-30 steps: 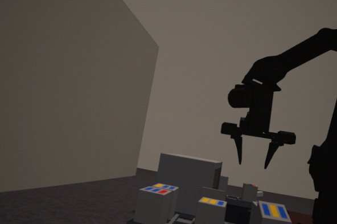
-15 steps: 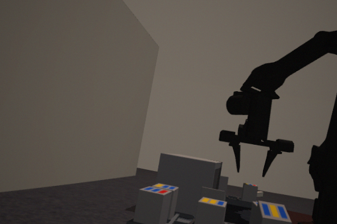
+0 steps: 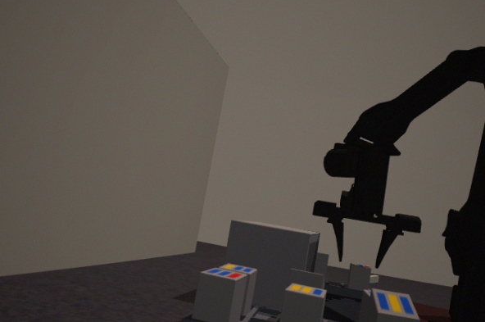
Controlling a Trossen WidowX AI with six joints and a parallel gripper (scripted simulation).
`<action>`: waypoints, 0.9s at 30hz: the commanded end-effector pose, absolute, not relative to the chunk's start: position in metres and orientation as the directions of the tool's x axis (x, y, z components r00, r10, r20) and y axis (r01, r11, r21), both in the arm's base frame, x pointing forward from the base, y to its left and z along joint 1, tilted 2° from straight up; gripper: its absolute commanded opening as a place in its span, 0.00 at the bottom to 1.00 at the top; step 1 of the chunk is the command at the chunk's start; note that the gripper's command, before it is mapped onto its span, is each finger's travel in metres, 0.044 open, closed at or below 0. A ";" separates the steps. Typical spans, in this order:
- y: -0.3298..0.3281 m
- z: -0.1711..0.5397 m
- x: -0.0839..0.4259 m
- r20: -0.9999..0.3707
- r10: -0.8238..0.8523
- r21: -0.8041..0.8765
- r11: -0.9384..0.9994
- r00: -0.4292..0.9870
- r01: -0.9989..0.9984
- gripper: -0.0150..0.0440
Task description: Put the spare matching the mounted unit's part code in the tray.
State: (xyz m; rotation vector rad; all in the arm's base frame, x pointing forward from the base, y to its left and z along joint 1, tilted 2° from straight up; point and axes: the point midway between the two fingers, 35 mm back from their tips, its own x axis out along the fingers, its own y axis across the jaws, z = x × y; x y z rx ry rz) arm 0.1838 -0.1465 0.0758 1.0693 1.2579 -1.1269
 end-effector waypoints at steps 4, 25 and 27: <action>-0.145 0.062 0.181 -0.999 -0.034 -0.024 0.140 -0.020 0.990 0.76; -0.143 0.040 0.178 -0.999 -0.034 -0.025 0.140 -0.020 0.990 0.76; -0.143 0.040 0.178 -0.999 -0.034 -0.025 0.140 -0.020 0.990 0.76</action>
